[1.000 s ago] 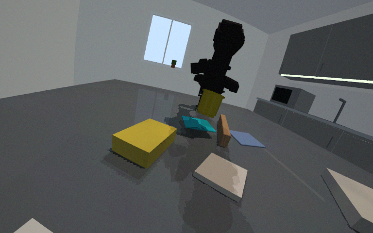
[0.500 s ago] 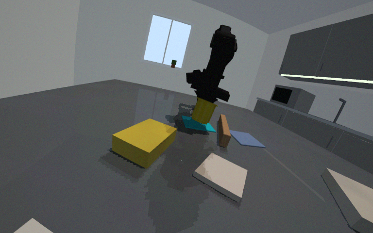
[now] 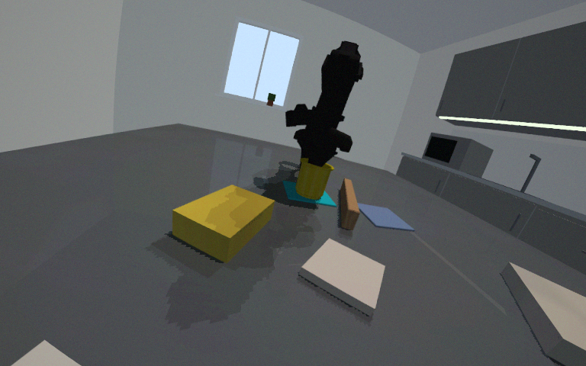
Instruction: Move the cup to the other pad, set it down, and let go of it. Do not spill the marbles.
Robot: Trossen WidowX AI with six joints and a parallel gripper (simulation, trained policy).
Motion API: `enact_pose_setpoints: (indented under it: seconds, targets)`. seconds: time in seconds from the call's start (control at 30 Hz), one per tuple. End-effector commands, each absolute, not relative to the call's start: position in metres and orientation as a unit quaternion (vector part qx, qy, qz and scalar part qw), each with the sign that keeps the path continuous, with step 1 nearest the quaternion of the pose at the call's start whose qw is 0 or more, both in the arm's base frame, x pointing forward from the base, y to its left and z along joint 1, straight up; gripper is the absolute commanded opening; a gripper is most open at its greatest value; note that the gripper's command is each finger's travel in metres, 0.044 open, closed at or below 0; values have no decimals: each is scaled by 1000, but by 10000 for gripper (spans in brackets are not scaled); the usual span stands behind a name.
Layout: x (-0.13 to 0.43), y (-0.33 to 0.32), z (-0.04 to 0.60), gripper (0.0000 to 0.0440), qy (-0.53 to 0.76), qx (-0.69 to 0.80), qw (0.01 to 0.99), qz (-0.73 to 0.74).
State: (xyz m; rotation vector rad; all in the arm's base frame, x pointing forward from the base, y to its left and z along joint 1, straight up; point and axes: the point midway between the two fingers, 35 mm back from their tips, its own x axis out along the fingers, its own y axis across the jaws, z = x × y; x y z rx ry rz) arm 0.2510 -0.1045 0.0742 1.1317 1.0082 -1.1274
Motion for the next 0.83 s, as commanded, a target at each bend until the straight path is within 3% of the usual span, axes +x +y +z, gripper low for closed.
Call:
enact_pose_setpoints:
  seconds: [0.0,0.67,0.8]
  targets:
    - [249,-103,77,195,427,497,588,-475]
    - [236,-104,120,287,383,533,605,-450]
    - [235,-108,135,326,368,538,613,-446]
